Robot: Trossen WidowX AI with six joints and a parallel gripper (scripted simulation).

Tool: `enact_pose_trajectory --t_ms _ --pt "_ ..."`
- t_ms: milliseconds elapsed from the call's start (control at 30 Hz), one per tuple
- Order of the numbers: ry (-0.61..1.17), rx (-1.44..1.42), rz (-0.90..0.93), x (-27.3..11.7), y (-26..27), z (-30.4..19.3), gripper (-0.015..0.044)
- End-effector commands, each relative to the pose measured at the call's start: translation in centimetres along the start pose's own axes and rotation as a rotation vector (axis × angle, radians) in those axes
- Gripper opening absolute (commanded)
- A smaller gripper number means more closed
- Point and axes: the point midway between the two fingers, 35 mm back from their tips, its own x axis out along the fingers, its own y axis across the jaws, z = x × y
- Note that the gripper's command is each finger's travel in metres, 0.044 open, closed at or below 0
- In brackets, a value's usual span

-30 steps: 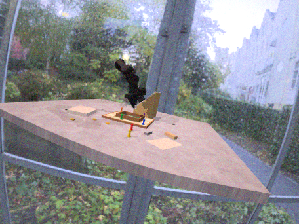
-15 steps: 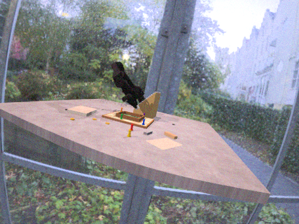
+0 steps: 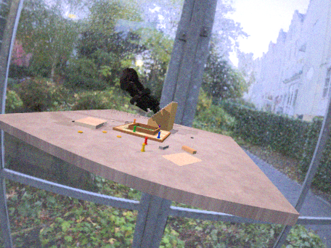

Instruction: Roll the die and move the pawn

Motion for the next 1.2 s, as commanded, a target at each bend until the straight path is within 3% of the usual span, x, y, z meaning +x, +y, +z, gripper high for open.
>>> enact_pose_trajectory --t_ms 0,567,833,1100,1167 --pt "-0.007 0.006 0.014 -0.2 0.4 0.1 0.0000" --pt "0.000 0.001 0.013 -0.2 0.3 0.0 0.0000" --pt "0.000 0.001 0.013 -0.2 0.3 0.0 0.0210" --pt "-0.009 0.006 0.014 -2.8 0.3 3.1 0.0420" --pt "0.057 0.019 0.040 -2.1 0.4 2.8 0.0440"
